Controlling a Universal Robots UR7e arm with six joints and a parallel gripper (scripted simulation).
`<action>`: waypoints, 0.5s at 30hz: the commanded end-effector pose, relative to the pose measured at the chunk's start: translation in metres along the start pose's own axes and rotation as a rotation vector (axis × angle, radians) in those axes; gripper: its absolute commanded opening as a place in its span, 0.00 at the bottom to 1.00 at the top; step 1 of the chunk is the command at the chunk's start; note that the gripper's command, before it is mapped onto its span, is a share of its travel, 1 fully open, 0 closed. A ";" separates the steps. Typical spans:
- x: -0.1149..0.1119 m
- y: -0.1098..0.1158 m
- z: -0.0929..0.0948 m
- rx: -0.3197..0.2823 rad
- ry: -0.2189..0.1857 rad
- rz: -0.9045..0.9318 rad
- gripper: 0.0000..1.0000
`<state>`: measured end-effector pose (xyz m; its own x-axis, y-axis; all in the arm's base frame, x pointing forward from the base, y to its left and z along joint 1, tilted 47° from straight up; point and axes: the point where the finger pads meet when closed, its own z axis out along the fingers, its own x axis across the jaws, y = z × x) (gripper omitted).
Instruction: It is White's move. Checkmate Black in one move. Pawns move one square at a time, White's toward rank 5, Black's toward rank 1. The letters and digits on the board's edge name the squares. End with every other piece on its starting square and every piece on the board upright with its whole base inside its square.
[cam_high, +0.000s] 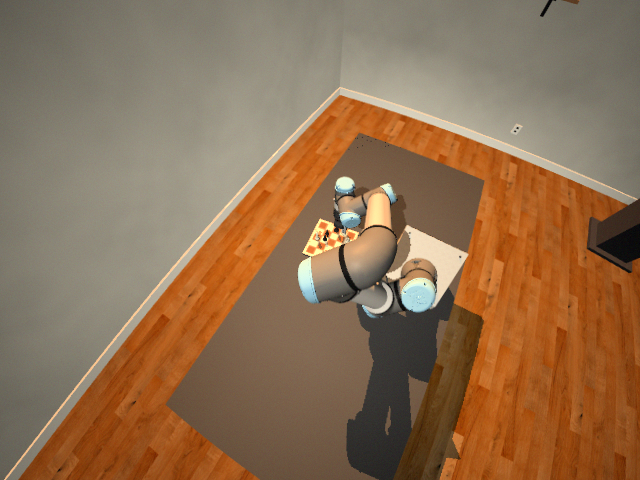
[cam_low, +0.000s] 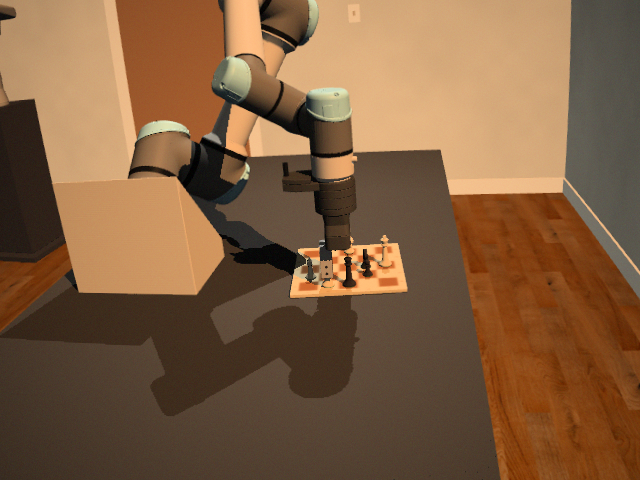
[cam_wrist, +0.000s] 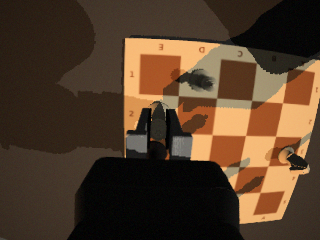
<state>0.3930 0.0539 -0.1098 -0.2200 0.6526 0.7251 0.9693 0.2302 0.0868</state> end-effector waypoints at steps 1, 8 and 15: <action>0.000 0.000 0.000 -0.001 -0.001 0.000 0.00; 0.000 0.000 0.000 -0.001 -0.001 0.000 0.00; 0.000 0.000 0.000 -0.001 -0.001 0.000 0.32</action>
<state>0.3930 0.0539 -0.1098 -0.2200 0.6526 0.7251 0.9693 0.2302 0.0868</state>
